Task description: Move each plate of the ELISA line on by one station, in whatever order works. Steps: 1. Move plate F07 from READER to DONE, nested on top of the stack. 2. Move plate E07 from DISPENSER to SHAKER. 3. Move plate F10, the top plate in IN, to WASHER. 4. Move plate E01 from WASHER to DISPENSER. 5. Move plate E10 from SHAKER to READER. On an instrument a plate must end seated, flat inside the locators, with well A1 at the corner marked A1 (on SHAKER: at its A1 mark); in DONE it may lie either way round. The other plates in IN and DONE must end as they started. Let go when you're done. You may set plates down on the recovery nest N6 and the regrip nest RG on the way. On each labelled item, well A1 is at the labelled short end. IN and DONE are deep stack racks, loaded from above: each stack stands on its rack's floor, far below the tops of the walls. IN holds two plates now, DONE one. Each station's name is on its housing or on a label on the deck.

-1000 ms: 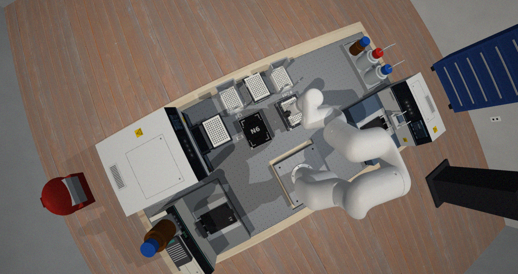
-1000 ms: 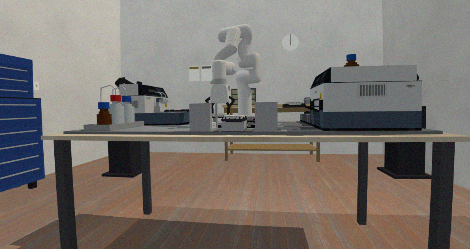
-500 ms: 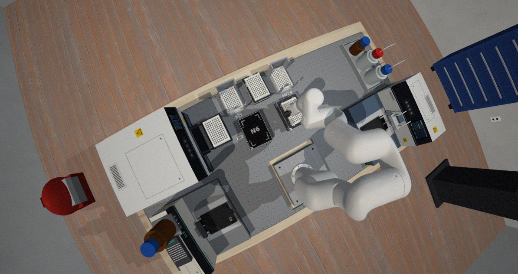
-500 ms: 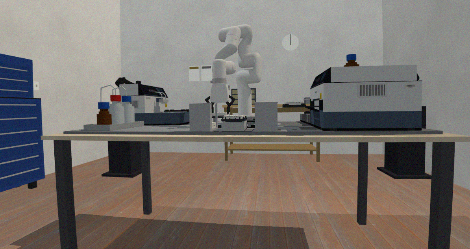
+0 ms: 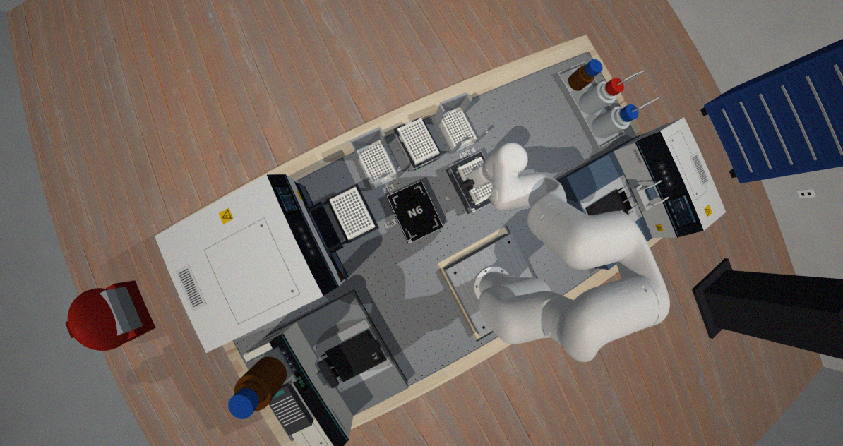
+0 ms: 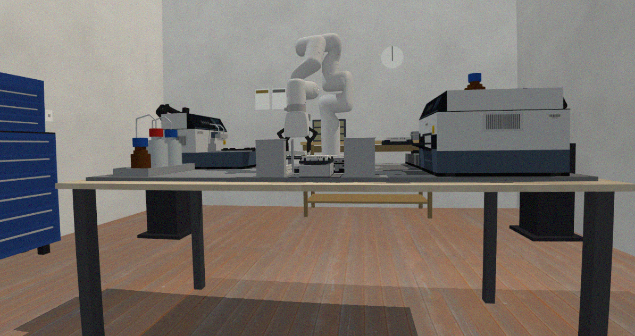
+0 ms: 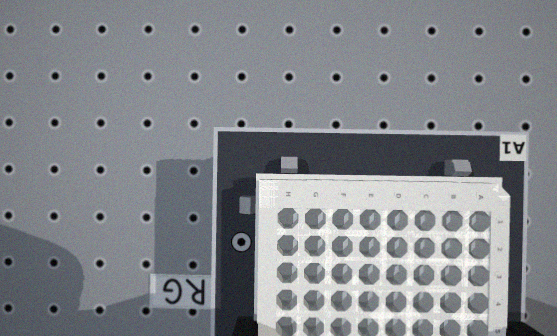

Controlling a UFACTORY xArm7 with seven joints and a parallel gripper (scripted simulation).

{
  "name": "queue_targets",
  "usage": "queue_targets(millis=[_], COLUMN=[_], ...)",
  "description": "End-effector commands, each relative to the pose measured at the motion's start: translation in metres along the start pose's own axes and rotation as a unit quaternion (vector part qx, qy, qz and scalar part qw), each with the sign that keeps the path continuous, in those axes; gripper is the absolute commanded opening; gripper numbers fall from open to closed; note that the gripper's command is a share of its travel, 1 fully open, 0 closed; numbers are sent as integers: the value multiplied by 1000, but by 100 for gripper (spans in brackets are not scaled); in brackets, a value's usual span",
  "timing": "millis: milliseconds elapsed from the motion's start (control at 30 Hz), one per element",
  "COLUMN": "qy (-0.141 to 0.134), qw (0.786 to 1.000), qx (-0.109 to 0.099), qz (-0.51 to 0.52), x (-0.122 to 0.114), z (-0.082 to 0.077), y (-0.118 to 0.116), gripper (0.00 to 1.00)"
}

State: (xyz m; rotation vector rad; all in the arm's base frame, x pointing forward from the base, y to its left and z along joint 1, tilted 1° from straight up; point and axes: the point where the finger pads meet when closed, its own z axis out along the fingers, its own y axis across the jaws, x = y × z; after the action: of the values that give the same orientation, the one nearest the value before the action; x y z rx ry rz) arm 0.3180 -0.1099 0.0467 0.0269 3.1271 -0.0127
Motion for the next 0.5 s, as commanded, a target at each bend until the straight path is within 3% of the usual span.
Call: queue_targets(millis=[0, 467], qy=[-3, -3], qw=[1000, 1000], qx=[1, 1], qz=[0, 0], x=[-2, -2], z=[-2, -7], y=[-1, -1], gripper=[0, 0])
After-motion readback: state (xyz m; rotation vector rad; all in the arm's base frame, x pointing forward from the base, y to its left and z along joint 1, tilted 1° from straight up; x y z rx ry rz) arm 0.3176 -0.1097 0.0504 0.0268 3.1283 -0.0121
